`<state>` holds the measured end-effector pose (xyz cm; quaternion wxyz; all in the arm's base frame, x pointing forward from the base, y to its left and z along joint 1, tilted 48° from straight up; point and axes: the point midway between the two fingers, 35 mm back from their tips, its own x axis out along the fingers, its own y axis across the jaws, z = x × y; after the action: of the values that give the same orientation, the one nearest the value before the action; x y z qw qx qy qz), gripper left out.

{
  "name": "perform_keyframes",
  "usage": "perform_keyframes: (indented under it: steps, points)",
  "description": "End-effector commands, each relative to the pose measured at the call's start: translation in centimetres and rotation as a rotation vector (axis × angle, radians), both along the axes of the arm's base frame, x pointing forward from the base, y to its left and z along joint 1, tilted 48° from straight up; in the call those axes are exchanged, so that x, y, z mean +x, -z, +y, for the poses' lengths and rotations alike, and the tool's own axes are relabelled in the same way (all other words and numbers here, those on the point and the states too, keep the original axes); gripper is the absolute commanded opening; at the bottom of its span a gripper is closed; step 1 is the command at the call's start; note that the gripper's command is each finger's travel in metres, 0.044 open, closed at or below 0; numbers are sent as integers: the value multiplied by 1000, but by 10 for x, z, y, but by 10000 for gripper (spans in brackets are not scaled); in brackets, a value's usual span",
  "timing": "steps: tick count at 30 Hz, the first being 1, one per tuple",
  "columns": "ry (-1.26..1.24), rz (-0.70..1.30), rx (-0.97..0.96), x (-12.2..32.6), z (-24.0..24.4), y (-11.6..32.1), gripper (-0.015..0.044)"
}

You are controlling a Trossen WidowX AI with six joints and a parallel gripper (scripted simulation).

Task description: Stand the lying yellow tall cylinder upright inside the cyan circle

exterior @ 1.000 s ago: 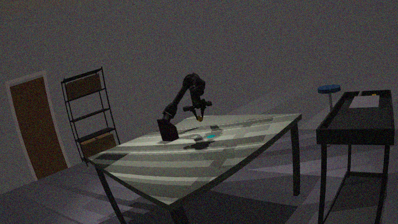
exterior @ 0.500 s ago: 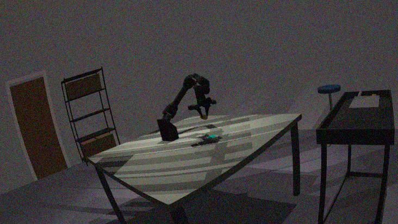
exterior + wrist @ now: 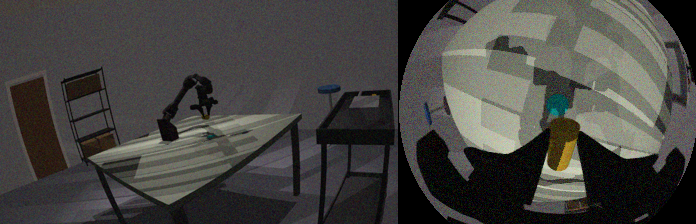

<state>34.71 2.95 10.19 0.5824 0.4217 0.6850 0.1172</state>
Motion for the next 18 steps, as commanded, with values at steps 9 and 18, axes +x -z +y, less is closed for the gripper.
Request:
perform_keyframes:
  steps: [9, 18]
  points:
    - [-10, -1, -79, -5, 5, 12, 105]
    - [-12, -14, -137, -6, 7, 18, 105]
